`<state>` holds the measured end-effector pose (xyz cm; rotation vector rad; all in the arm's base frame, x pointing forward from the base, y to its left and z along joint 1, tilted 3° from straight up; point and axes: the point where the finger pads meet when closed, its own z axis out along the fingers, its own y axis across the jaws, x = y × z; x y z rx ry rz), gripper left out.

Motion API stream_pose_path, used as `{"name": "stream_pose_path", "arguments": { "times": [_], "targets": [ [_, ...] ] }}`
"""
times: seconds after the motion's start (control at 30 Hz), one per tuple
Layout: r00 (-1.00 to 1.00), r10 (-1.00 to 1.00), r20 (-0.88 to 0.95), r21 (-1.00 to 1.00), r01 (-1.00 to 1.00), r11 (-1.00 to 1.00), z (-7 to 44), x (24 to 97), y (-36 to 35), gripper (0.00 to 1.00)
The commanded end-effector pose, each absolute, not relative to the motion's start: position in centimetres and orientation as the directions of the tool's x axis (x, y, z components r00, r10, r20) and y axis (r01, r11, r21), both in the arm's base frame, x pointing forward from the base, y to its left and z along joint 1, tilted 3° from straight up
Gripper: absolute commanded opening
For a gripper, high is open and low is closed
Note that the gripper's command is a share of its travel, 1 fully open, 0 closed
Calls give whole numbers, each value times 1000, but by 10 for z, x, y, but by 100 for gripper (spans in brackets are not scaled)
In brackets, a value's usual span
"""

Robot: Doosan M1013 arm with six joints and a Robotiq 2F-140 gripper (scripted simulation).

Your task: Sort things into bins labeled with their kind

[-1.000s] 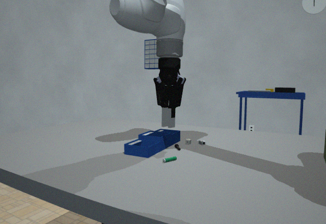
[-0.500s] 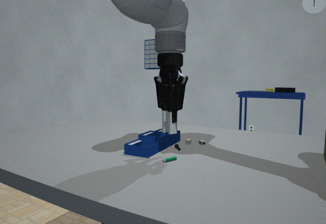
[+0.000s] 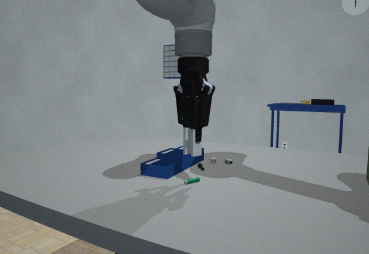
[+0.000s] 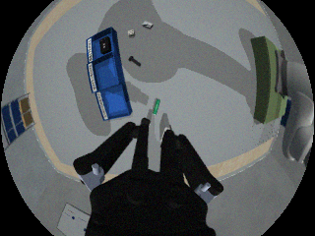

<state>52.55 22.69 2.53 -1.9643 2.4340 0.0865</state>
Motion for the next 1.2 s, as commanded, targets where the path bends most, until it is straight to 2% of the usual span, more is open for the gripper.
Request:
{"name": "stream_pose_path", "arguments": {
  "times": [0.0, 0.77, 1.17],
  "targets": [
    [-212, -976, -45, 35, -977, 210, 25, 526, 226, 15],
    [-212, -976, -45, 35, -977, 210, 25, 527, 225, 15],
    [-212, -976, -45, 35, -977, 210, -23, 526, 228, 15]
  ]
}}
